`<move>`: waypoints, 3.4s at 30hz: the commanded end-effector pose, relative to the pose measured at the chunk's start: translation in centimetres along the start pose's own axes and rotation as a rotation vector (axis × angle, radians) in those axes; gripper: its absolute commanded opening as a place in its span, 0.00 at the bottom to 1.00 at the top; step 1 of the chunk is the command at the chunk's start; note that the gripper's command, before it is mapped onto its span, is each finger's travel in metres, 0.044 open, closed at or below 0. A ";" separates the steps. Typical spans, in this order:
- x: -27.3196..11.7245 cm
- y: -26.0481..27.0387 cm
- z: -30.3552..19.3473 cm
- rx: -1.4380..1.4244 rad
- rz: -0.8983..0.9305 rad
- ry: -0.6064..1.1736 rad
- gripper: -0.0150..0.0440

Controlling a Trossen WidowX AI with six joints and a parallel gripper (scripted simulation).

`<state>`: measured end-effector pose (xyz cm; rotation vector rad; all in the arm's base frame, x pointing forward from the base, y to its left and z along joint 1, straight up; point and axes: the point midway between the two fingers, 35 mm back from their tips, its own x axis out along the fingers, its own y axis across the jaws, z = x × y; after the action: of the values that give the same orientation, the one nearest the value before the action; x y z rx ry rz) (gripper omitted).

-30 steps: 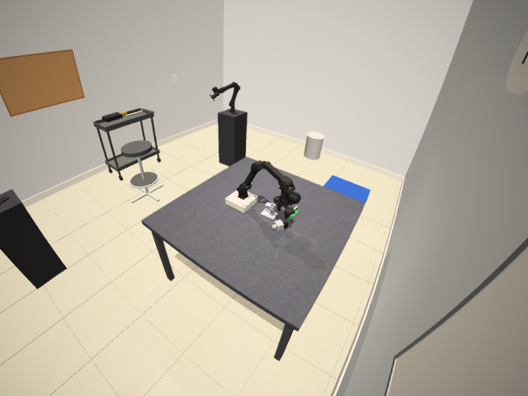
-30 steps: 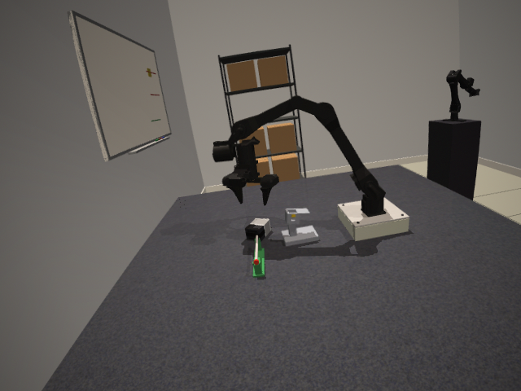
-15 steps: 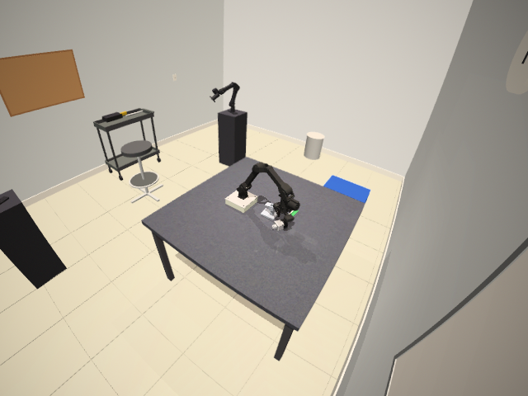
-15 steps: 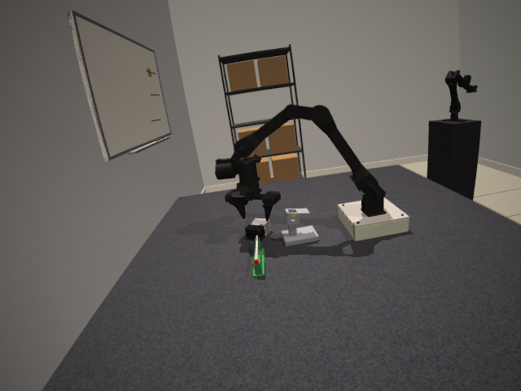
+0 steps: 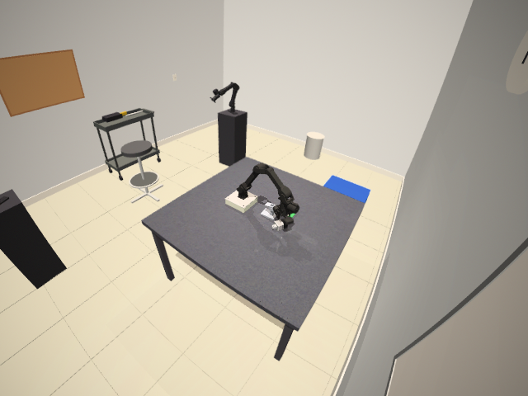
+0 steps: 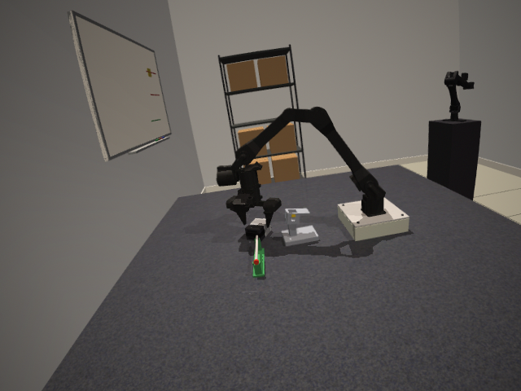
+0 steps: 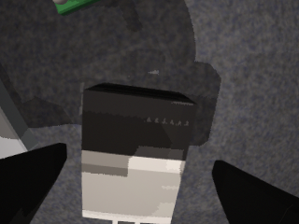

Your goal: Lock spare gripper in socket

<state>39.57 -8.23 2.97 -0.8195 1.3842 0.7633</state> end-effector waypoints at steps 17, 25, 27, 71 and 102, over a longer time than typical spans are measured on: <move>3.1 0.5 -0.2 0.004 0.015 0.008 1.00; 3.1 0.5 -0.2 0.004 0.015 0.008 0.96; 3.1 0.5 -0.2 0.004 0.015 0.008 0.87; -1.5 0.5 -0.5 -0.352 0.017 0.004 0.25; -1.7 1.2 -1.5 -1.098 0.019 -0.001 0.25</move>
<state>37.75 -8.77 4.29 -1.5696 0.9407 1.5304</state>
